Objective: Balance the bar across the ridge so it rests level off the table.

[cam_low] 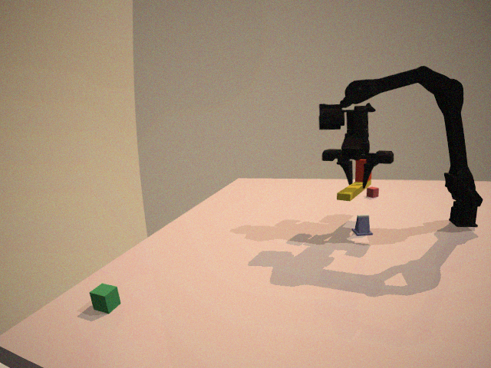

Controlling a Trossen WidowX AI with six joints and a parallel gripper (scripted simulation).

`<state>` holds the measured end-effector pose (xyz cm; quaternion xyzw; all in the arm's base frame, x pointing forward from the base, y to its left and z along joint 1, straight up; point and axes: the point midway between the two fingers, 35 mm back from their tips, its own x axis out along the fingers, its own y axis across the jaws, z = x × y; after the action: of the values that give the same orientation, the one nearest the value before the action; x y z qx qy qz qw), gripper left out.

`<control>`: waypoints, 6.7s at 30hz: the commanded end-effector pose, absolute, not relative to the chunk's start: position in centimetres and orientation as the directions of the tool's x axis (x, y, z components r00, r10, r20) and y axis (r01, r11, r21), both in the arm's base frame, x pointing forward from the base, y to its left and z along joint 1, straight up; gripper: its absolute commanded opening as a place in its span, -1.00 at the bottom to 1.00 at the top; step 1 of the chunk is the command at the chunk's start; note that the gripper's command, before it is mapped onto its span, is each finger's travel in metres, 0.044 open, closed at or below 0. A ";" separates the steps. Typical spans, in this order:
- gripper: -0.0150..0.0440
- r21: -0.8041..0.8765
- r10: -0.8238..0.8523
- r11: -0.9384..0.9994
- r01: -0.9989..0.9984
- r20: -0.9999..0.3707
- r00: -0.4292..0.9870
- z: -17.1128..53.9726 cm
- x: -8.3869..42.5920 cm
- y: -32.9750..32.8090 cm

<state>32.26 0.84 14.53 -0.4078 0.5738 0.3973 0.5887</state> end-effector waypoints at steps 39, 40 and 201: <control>-0.49 -0.034 0.011 -0.245 -0.969 -0.999 0.032 13.2 30.7 11.0; -0.49 -0.034 0.011 -0.245 -0.969 -0.999 0.032 13.0 30.7 11.0; -0.49 -0.033 0.011 -0.246 -0.969 -0.999 0.032 9.4 30.5 10.8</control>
<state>30.48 10.82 9.61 -0.5640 0.4251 0.5511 0.4444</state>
